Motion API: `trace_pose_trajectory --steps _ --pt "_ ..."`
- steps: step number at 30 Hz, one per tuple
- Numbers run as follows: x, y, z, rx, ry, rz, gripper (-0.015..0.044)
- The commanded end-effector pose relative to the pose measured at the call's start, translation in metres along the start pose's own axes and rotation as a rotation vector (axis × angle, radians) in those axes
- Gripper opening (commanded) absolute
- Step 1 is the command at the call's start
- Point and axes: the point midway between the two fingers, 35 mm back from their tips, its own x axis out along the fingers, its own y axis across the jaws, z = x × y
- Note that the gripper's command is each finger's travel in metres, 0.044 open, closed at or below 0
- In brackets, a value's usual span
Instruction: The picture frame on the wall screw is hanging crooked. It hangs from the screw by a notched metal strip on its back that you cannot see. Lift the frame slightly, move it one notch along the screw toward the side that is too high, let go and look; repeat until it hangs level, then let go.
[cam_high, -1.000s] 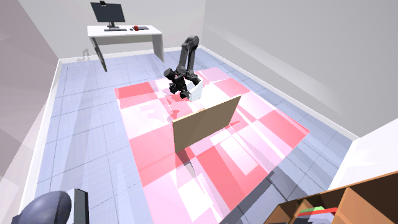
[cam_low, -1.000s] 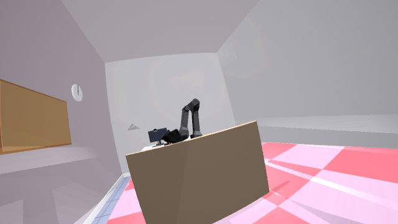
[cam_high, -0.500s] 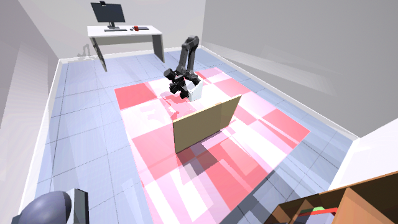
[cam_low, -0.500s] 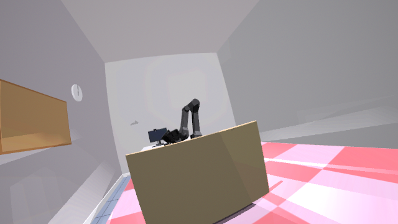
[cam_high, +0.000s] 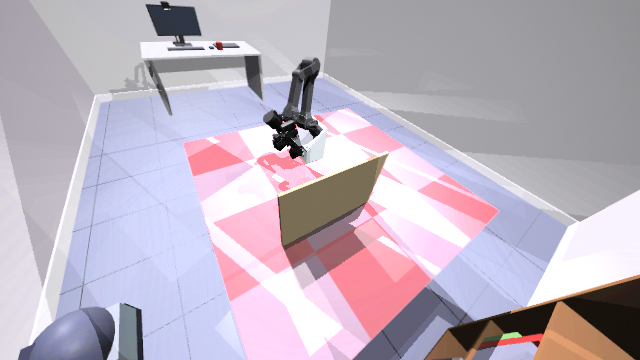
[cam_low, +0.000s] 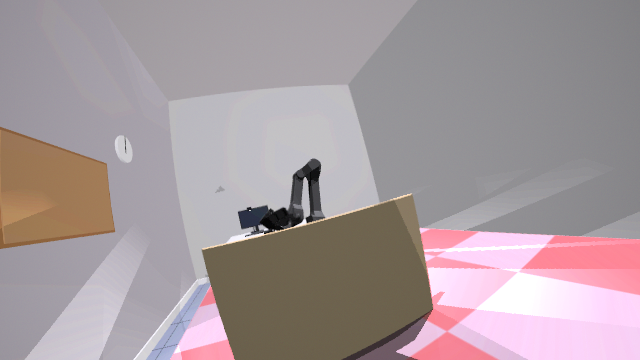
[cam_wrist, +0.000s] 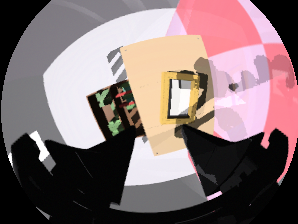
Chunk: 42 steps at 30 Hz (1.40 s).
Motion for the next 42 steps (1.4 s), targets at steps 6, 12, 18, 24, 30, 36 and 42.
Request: trace_pose_trajectory --steps 6,12,18,24,30,36,42 --pt "0.000 0.001 -0.001 0.005 0.005 0.002 0.0260" --pt "0.000 0.001 -0.001 0.005 0.005 0.002 0.0260" --pt "0.000 0.001 -0.001 0.005 0.005 0.002 0.0260" --pt "0.007 -0.005 0.003 0.001 0.000 0.002 0.0260" --pt "0.040 -0.026 0.005 0.005 0.001 0.006 0.0260" --pt "0.066 -0.042 -0.003 0.009 0.003 0.007 0.0260" --pt "0.067 -0.042 -0.002 0.009 0.003 0.007 0.0260"
